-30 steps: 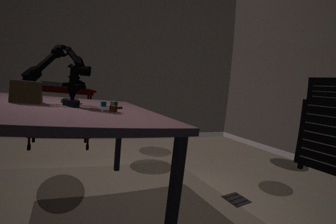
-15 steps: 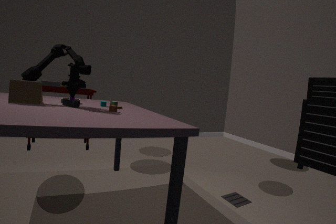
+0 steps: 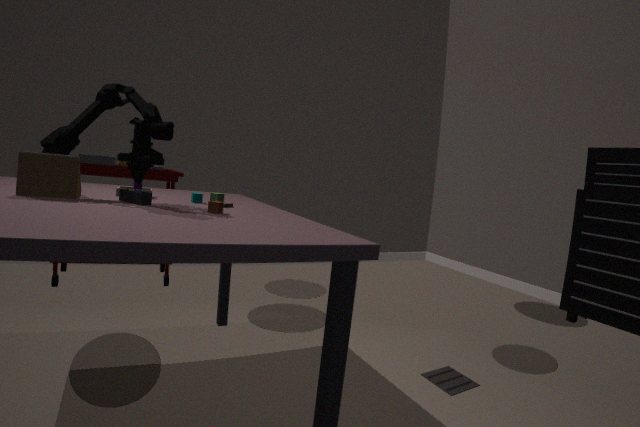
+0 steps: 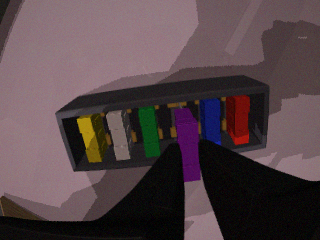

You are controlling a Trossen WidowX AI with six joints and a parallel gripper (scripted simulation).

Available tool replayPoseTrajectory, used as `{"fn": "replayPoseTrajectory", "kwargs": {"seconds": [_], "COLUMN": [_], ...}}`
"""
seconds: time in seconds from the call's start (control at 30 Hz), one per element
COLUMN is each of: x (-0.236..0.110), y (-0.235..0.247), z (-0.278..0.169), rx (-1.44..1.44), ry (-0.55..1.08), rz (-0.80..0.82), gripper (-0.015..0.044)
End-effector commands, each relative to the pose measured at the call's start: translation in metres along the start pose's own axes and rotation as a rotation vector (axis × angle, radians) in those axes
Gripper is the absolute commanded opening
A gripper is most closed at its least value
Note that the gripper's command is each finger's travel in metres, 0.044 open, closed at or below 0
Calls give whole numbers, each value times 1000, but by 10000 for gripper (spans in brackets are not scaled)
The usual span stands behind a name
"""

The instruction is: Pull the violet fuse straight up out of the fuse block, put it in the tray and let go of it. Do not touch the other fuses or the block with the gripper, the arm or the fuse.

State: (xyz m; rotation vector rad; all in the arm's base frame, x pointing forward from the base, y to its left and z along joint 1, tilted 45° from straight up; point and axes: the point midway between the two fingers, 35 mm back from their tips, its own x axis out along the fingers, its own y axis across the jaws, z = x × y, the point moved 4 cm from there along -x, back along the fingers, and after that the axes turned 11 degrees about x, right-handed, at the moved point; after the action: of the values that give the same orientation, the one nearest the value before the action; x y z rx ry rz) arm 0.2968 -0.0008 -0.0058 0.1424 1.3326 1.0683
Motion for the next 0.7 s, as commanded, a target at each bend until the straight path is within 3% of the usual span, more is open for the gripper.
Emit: {"fn": "replayPoseTrajectory", "kwargs": {"seconds": [0.0, 0.67], "x": [-3, -21], "y": [0, 0], "z": [0, 0], "rx": [-2, -2], "ry": [1, 1], "rz": [-3, -3], "gripper": [0, 0]}}
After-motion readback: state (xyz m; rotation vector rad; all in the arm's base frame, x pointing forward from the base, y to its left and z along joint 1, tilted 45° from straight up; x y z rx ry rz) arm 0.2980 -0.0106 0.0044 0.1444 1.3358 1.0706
